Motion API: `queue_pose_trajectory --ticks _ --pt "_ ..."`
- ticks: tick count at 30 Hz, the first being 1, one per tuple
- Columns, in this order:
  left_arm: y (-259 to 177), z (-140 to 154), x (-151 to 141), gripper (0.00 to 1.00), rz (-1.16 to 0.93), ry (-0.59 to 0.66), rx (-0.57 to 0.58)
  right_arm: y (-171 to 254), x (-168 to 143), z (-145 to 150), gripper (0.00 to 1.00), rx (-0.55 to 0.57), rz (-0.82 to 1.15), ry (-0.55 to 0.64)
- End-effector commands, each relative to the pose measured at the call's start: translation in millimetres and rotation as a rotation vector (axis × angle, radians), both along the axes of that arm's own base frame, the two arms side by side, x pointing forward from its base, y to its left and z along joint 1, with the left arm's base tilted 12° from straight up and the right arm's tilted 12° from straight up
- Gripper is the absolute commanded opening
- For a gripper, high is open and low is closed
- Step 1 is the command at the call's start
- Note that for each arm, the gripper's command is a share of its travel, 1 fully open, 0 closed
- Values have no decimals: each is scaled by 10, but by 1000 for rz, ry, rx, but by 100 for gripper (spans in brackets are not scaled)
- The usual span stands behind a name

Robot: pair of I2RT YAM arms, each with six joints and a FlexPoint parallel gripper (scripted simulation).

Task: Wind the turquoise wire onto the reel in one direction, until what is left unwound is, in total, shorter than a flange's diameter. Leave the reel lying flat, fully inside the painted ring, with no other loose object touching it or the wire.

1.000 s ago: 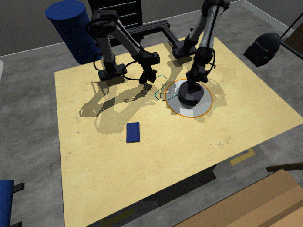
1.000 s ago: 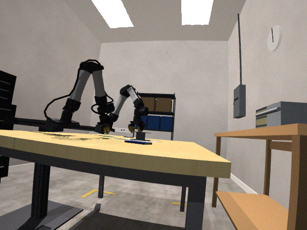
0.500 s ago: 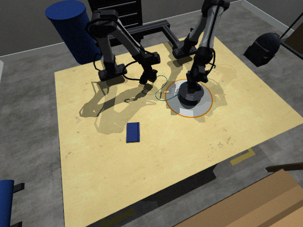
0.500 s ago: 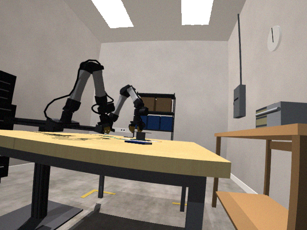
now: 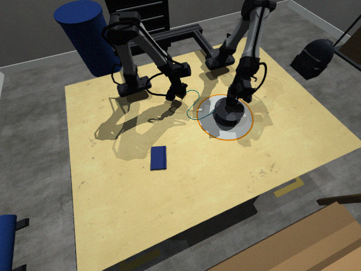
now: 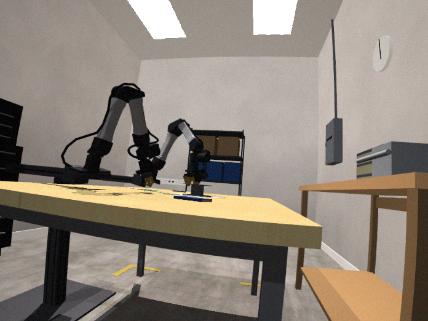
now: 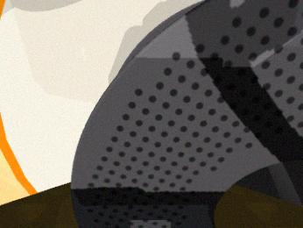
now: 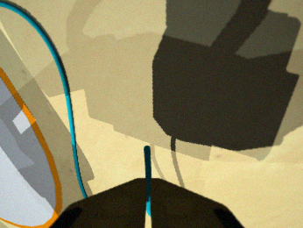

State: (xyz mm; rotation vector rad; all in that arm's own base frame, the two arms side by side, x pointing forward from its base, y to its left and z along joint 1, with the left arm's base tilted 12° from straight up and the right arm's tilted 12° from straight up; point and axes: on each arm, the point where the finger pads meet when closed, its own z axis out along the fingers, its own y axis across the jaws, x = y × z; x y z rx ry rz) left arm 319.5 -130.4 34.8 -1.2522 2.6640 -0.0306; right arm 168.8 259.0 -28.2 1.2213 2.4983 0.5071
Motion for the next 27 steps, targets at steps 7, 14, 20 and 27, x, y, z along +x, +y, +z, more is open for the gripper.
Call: queue_pose_trajectory --ticks 7,14,20,27 --pt "208 43 433 57 -600 34 130 95 30 67 0 -18 0 27" --pt "47 125 907 57 -981 47 206 72 13 54 0 -75 3 44" --pt "-191 135 1061 57 -1286 41 270 68 8 56 0 -111 7 44" --pt "-665 68 1009 57 -1663 15 355 72 7 61 0 -83 18 -24"
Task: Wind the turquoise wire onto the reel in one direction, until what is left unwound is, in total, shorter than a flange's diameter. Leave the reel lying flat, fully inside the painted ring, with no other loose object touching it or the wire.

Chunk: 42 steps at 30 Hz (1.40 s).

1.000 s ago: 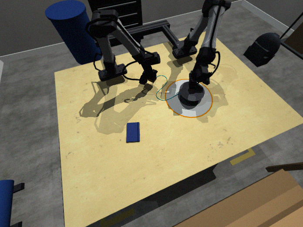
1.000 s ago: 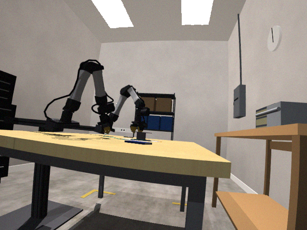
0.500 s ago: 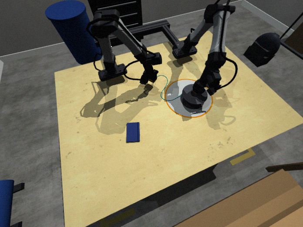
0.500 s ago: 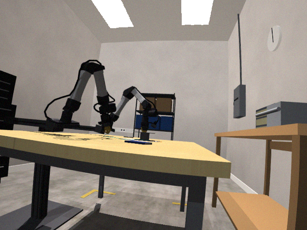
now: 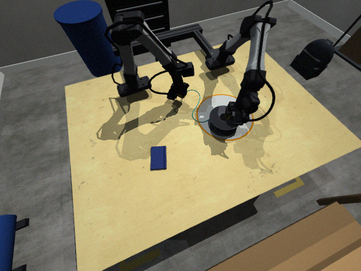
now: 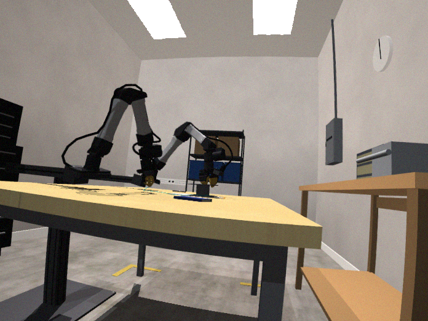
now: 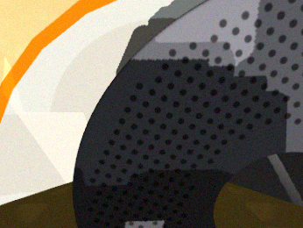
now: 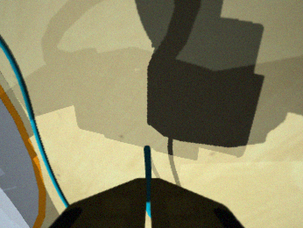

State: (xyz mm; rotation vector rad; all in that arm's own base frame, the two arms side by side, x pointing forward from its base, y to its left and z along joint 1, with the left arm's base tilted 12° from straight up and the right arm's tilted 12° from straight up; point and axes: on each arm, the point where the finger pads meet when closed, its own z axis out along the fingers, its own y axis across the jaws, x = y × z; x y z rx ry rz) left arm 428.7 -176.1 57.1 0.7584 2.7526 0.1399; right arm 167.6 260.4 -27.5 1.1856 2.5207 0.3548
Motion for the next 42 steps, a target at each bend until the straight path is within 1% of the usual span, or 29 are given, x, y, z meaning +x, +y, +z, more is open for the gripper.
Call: queue_pose_trajectory --ticks 1,7,9,10,12,16,21,24,26,27,28,30,33,35,36,38,41,42 --pt "-260 -170 -107 57 -335 34 98 57 21 54 0 37 15 -75" --pt "-392 -270 -246 57 -692 24 169 89 60 91 0 94 22 -203" --pt "-392 -270 -246 57 -692 24 169 89 60 91 0 94 22 -203" --pt "-375 -284 -263 57 -824 23 181 107 71 105 0 108 21 -225" --pt "-324 -309 -297 57 -914 23 182 136 88 127 0 122 20 -257" --pt "-168 -343 -324 57 -1093 27 183 160 99 147 0 172 14 -283" --pt "-21 -350 -254 57 -1277 64 204 162 89 152 0 240 7 -232" --pt "-24 -345 -187 57 -1364 88 238 170 75 149 0 246 7 -174" --pt "-24 -345 -187 57 -1364 88 238 170 75 149 0 246 7 -174" --pt "-24 -345 -187 60 -1442 107 283 170 66 143 0 232 8 -145" --pt "-24 -345 -187 63 -1468 114 301 168 57 137 0 228 8 -125" --pt "-24 -345 -187 68 -1532 129 351 164 41 128 0 219 11 -109" --pt "-24 -345 -187 77 -1629 157 456 157 25 123 0 202 14 -97" --pt "-24 -345 -187 82 -1632 159 461 148 20 120 0 199 14 -94" --pt "28 -341 -303 82 -1632 159 461 141 19 119 0 200 14 -94" --pt "25 -310 -304 82 -1632 159 461 128 19 117 0 199 12 -92" --pt "0 -156 -308 82 -1632 159 461 114 26 120 0 191 7 -77" --pt "0 -156 -308 82 -1632 159 461 114 26 120 0 191 7 -77"
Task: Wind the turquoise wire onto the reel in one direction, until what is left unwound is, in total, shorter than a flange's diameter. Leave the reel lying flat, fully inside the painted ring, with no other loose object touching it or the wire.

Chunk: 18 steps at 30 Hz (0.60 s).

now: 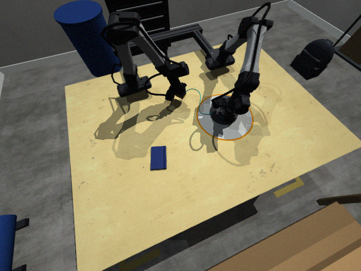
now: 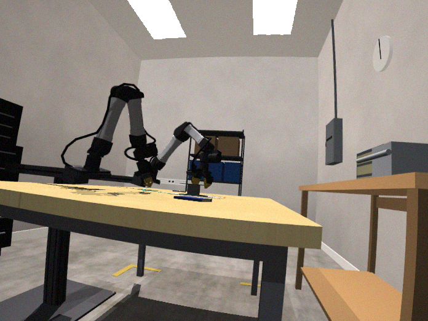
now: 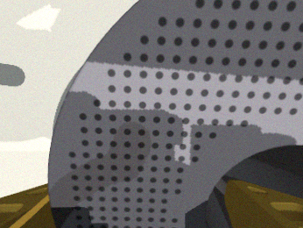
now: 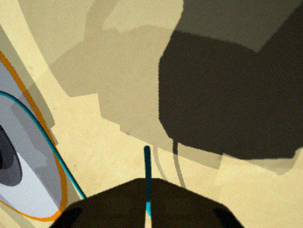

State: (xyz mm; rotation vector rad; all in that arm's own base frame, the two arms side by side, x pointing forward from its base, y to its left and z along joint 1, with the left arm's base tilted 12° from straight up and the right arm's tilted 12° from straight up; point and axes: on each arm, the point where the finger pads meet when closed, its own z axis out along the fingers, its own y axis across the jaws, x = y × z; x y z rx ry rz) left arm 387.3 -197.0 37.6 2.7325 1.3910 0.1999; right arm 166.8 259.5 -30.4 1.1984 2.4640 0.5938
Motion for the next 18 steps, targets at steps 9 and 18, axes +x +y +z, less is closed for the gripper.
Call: queue_pose_trajectory --ticks 9,18 --pt "45 420 21 82 -18 -49 86 127 46 164 0 11 -1 38" --pt "81 526 48 82 211 -58 46 82 37 133 0 13 -4 40"
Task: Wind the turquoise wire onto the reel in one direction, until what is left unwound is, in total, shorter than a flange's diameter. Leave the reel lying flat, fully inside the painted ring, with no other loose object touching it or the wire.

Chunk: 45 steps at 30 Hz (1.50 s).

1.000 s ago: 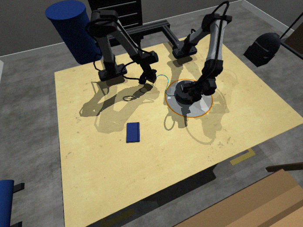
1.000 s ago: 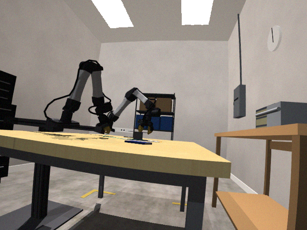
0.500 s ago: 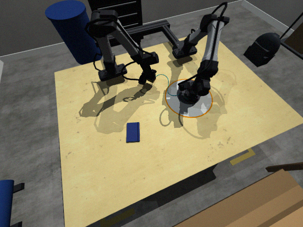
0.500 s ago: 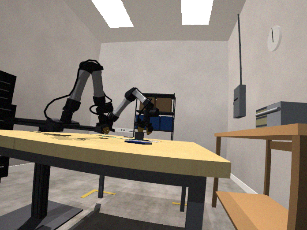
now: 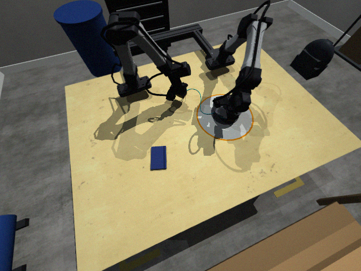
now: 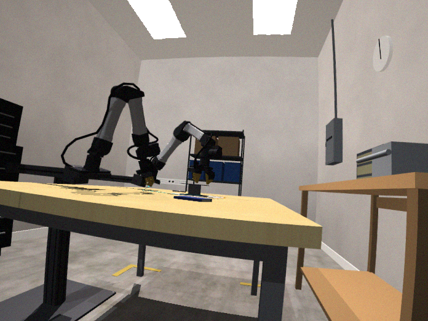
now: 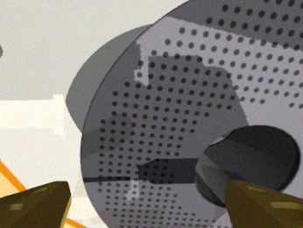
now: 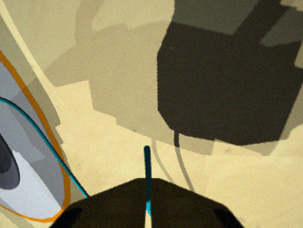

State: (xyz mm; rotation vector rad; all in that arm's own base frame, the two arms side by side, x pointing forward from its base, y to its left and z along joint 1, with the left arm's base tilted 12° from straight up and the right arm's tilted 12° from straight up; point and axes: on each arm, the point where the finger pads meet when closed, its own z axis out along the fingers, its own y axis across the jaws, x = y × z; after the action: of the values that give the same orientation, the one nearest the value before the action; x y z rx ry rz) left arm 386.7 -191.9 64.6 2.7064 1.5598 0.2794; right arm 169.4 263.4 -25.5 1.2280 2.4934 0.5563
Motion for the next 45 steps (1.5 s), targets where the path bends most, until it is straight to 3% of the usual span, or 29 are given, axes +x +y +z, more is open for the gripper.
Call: queue_pose_trajectory --ticks 1,7,13,15,17,18,24,32,34,35,45 --pt "75 270 78 82 173 -54 -36 38 11 80 0 25 3 -3" --pt "566 356 123 82 627 -77 -113 9 4 60 0 26 1 -3" --pt "946 298 -376 82 1048 -89 -159 4 5 56 0 26 1 -3" --pt "937 236 -601 82 1177 -84 -162 10 7 60 0 26 0 -3" --pt "937 236 -601 82 1177 -84 -162 10 7 60 0 26 0 -3" --pt "902 203 -675 82 1321 -68 -162 12 8 61 0 26 0 -3" --pt "524 26 -1023 82 1630 -76 -199 29 16 72 0 26 0 -3" --pt "300 -53 -966 82 1995 -92 -267 52 26 87 0 26 0 -3" --pt "300 -53 -966 82 1995 -92 -267 52 26 87 0 26 0 -3" --pt "310 -59 -954 82 2134 -110 -304 55 27 88 0 26 0 -3" --pt "428 -59 -910 82 2703 -164 -398 86 41 108 0 26 0 -3"
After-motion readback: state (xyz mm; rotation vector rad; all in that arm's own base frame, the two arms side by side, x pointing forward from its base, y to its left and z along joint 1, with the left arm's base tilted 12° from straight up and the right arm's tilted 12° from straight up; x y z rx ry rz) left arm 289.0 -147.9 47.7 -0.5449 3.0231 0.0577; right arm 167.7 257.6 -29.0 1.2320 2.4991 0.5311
